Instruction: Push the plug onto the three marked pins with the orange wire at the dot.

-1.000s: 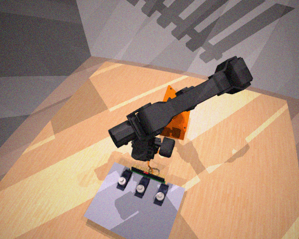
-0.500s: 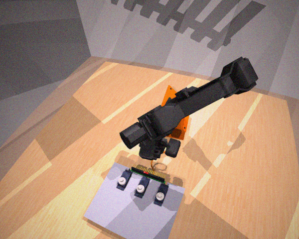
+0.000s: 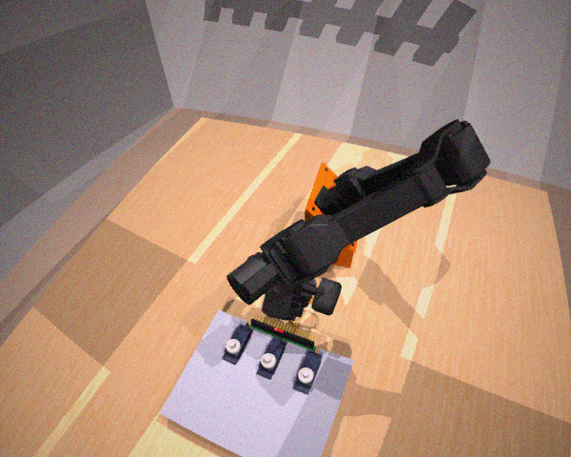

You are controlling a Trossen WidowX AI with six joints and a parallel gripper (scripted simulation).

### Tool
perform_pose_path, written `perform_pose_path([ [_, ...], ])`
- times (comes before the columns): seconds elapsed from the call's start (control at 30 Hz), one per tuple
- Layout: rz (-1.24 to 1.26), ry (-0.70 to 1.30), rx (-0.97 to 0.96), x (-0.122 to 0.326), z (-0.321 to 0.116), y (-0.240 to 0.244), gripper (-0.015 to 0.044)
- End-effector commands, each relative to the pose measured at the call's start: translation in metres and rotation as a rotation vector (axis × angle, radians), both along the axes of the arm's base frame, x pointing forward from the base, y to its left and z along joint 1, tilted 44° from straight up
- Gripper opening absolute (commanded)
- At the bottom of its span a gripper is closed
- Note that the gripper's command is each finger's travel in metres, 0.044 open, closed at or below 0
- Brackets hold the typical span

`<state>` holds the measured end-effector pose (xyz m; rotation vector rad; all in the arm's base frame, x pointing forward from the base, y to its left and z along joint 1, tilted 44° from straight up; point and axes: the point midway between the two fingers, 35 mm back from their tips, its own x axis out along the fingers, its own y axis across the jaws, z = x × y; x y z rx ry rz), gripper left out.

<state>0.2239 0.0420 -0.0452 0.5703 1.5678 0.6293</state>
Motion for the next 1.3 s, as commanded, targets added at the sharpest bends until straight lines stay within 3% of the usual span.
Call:
perform_pose_path([
  [0.0, -0.003, -0.001, 0.004, 0.013, 0.001, 0.002, 0.0],
  [1.27, -0.003, -0.002, 0.005, 0.036, 0.0, 0.003, 0.0],
])
